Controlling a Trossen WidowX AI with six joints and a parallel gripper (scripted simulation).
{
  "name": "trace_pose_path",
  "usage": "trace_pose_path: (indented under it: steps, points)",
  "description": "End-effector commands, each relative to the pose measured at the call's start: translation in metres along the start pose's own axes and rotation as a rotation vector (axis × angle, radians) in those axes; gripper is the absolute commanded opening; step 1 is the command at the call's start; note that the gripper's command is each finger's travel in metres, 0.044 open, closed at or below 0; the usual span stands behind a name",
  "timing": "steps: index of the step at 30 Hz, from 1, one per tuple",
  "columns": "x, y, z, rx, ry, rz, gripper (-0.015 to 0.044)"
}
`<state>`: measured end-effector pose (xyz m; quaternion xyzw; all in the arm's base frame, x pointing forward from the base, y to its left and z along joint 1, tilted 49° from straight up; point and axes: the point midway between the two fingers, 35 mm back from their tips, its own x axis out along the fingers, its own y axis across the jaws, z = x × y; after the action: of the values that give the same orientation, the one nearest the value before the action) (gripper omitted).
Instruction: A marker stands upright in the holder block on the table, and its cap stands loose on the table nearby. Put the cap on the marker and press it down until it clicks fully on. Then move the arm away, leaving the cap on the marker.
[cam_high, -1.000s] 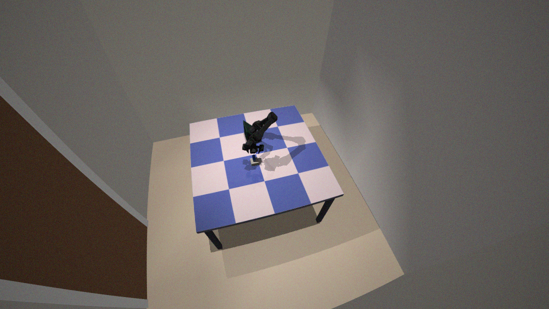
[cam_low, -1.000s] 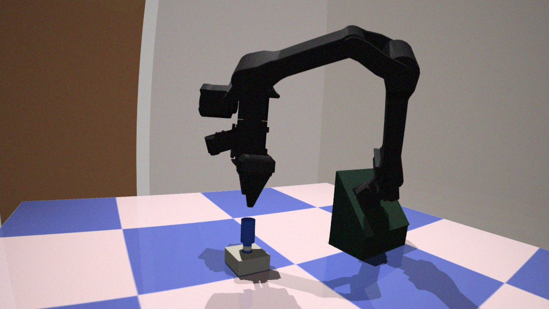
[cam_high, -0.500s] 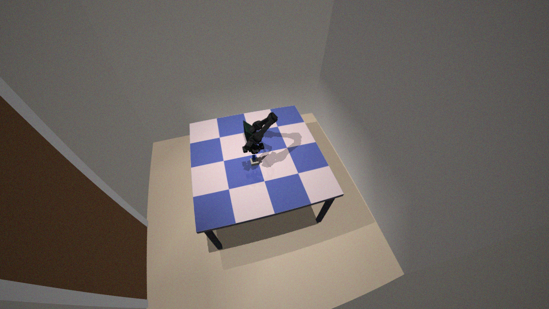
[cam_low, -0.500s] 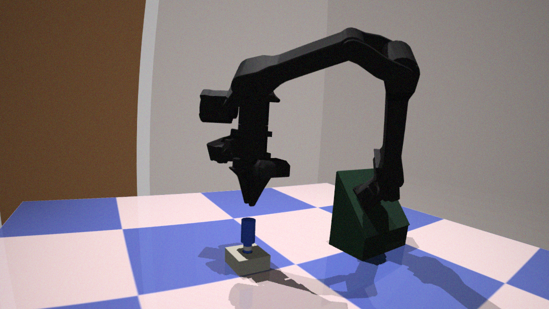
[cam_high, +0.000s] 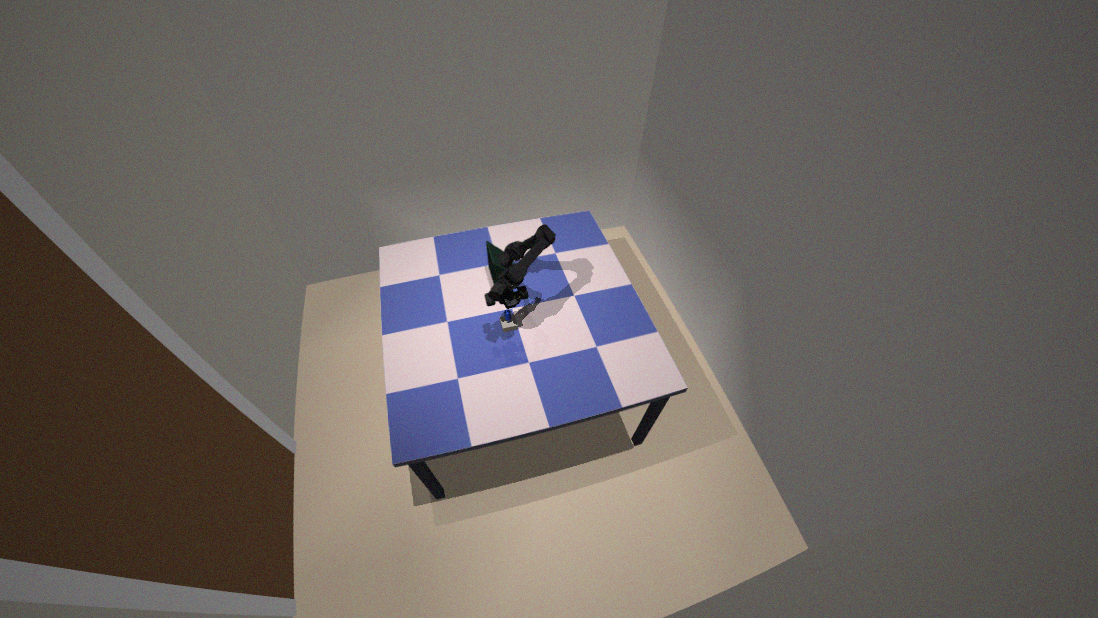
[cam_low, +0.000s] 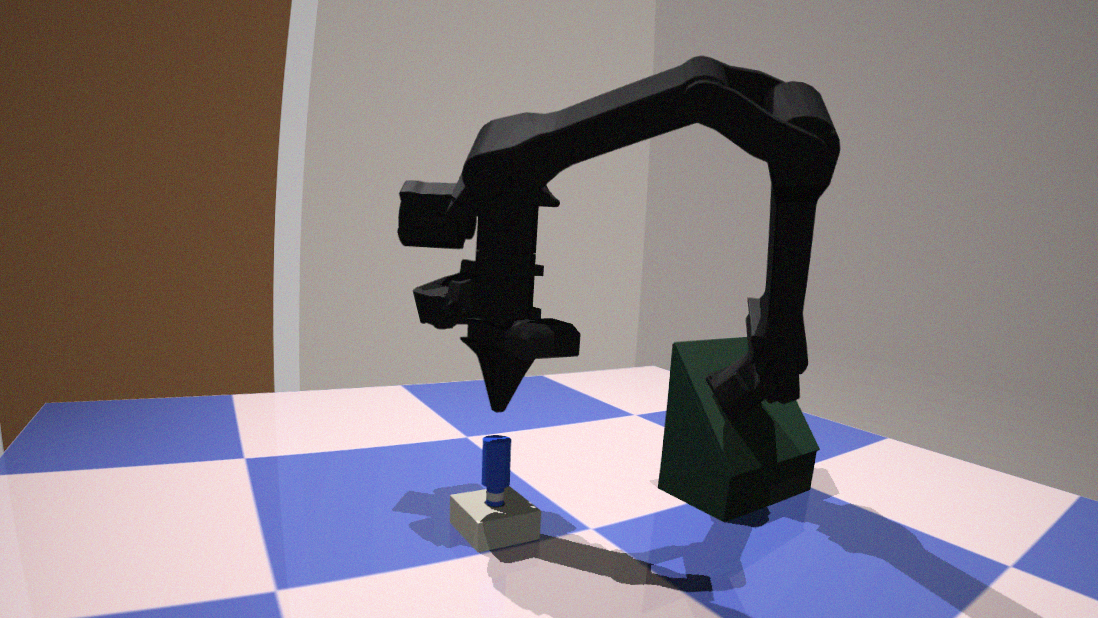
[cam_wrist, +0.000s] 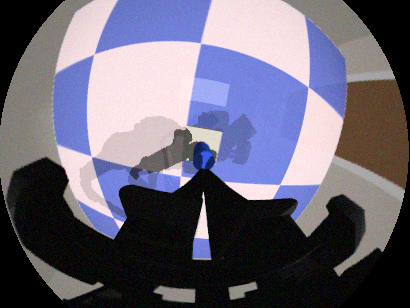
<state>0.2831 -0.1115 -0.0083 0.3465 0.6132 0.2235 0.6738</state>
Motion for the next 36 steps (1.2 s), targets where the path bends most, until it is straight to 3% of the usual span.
trace_pose_path:
  steps: [1, 26, 33, 36]
  points:
    - [0.005, 0.0, 0.0, 0.003, 0.0, 0.004, 0.0]
    - [0.04, 0.0, 0.0, 0.002, -0.001, 0.006, 0.0]
    - [0.031, -0.001, 0.002, -0.005, -0.008, -0.004, 0.0]
    - [-0.003, -0.003, 0.005, -0.004, -0.008, -0.008, 0.0]
